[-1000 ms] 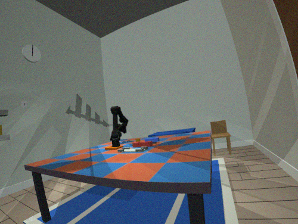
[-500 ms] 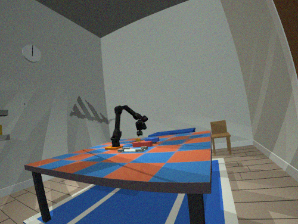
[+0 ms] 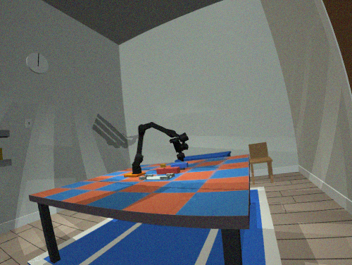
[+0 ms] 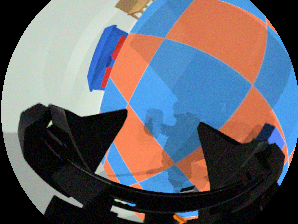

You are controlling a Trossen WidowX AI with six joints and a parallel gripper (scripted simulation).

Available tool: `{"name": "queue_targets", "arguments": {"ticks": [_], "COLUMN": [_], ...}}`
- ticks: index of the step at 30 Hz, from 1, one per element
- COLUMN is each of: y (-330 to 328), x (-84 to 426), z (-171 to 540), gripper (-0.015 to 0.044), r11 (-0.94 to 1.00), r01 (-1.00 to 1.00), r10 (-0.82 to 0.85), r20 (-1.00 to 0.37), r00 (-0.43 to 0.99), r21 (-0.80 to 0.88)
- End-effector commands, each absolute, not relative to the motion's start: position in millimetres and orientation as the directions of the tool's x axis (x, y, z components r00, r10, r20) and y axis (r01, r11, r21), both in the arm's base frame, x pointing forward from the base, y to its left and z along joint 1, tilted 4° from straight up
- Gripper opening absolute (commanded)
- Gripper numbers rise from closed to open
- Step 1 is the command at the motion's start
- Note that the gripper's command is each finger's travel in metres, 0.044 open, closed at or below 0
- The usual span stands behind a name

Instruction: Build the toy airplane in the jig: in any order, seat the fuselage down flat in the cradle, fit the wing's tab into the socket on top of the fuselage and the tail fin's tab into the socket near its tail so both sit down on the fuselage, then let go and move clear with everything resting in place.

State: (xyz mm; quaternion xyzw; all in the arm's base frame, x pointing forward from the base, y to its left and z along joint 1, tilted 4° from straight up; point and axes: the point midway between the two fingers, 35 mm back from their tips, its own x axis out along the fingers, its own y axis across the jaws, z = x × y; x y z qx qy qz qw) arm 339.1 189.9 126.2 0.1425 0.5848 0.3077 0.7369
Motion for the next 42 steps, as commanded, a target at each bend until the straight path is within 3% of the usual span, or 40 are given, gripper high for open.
{"name": "queue_targets", "arguments": {"ticks": [1,9,18,24,27,34,42], "y": [123.5,-26.7,-190.1,-279.9,-299.6,-355.0,-380.9], "x": [369.0,388.7,339.6,269.0,233.0,136.9,-10.7], "z": [126.6,128.8,130.0,131.3,129.0,132.1,137.0], "gripper": [0.044,0.044,0.044,0.044,0.044,0.044,0.044], "r11": [0.826,0.923,0.986,0.999,0.988,0.985,0.974], "r01": [-0.259,-0.18,-0.066,0.009,0.124,0.171,0.211], "r10": [0.556,0.383,0.165,0.036,0.032,-0.063,-0.133], "r20": [-0.8,-0.845,-0.892,-0.919,-0.919,-0.941,-0.966], "r00": [0.226,0.373,0.421,0.393,0.393,0.331,0.22], "r21": [0.501,0.339,0.151,0.043,0.087,-0.006,-0.086]}}
